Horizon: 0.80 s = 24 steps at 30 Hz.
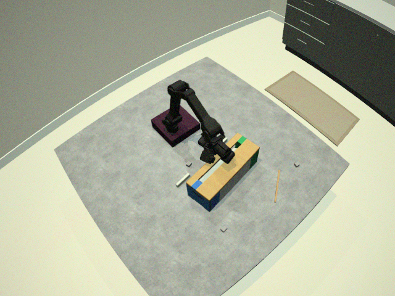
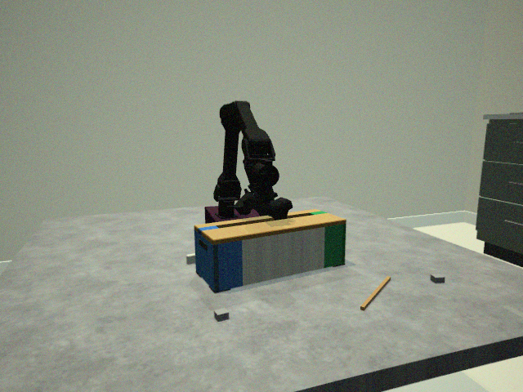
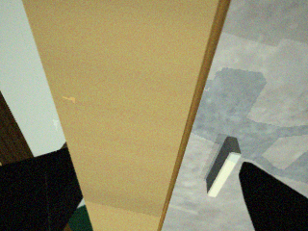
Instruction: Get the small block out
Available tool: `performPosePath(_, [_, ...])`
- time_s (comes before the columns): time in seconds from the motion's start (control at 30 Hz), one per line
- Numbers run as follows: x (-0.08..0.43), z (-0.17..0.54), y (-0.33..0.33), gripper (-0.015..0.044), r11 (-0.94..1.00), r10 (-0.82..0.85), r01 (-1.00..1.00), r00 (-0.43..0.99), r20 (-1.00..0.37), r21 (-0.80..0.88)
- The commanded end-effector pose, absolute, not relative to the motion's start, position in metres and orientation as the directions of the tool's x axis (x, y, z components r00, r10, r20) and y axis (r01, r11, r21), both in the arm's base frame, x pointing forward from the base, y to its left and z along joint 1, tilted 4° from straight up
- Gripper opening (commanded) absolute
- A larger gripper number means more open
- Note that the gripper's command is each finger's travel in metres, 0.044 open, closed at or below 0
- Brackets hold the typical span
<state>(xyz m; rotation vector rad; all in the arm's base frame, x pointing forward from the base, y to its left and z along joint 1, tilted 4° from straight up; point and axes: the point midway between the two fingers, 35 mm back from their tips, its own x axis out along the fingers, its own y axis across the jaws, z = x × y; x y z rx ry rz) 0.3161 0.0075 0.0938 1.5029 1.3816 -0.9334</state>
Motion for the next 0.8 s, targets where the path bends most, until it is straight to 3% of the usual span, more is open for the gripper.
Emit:
performPosePath(0.0, [0.316, 0.094, 0.012, 0.0400, -0.011, 0.346, 0.994, 0.104, -0.932, 0.107])
performPosePath(0.77, [0.317, 0.095, 0.044, 0.0400, -0.011, 0.349, 0.994, 0.104, -0.931, 0.107])
